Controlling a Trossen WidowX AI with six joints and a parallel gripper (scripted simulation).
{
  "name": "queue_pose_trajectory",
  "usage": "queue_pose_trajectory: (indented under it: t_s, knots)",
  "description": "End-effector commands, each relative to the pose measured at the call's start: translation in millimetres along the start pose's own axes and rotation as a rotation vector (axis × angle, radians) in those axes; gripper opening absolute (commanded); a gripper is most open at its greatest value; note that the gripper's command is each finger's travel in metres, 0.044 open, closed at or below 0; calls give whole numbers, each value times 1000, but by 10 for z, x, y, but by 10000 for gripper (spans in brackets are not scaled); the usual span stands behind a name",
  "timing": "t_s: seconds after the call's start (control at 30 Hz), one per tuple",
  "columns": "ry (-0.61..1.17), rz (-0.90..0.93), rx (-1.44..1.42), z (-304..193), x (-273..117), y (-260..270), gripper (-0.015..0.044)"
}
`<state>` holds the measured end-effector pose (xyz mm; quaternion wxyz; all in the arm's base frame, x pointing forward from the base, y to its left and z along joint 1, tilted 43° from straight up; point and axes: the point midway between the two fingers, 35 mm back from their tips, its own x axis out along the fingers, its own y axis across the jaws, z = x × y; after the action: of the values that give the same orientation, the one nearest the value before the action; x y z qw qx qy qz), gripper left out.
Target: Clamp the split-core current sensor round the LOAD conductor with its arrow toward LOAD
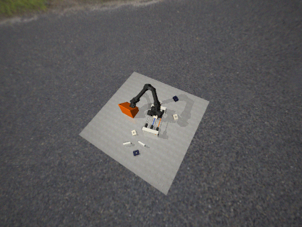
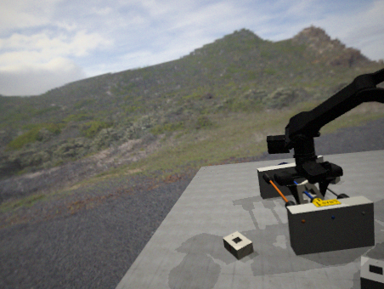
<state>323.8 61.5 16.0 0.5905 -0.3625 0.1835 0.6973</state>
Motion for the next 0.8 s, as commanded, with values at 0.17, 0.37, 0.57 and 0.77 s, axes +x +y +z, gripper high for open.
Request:
queue_pose_trajectory:
  t_s: [0.17, 0.37, 0.57, 0.77]
  knots:
    - [27, -14, 18, -99, -69, 7, 0]
    - [27, -14, 18, -99, -69, 7, 0]
    - [0, 0, 0, 0, 0, 0, 0]
    - [0, 0, 0, 0, 0, 0, 0]
